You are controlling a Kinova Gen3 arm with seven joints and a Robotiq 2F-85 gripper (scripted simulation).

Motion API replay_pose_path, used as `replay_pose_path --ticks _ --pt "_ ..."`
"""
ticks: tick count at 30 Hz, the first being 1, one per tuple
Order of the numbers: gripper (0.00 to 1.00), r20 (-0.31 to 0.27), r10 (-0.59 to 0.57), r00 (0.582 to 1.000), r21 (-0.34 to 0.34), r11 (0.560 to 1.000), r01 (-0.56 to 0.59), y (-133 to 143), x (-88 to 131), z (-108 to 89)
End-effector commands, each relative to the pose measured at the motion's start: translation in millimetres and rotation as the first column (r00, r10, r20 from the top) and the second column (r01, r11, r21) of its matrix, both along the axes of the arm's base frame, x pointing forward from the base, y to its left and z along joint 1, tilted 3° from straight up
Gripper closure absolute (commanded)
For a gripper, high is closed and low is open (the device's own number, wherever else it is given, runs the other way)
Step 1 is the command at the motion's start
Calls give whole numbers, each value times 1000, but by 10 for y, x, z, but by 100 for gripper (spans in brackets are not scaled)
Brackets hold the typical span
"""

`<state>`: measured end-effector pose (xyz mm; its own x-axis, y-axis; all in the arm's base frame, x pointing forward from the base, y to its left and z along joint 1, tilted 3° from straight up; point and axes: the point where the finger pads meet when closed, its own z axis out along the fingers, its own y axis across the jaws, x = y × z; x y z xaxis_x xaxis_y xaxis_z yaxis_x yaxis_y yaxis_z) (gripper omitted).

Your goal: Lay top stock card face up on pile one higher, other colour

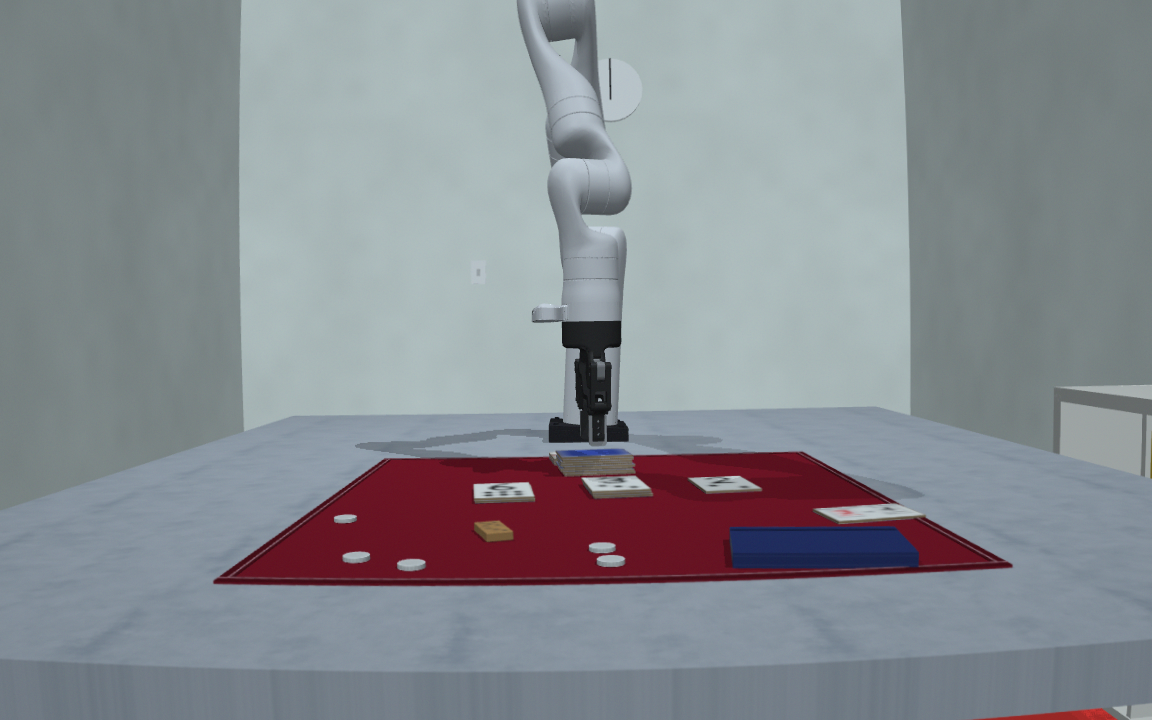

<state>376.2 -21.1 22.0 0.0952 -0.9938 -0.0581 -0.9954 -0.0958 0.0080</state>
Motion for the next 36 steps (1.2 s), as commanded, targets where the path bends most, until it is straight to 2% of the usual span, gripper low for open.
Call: replay_pose_path --ticks 1,21,22,36 --pt "29 2 0 1000 0 1000 0 -1 5 5" --pt "29 2 0 1000 0 1000 0 -1 5 5" --pt "15 2 0 1000 0 1000 0 -1 5 5" --pt "15 2 0 1000 0 1000 0 -1 5 5"
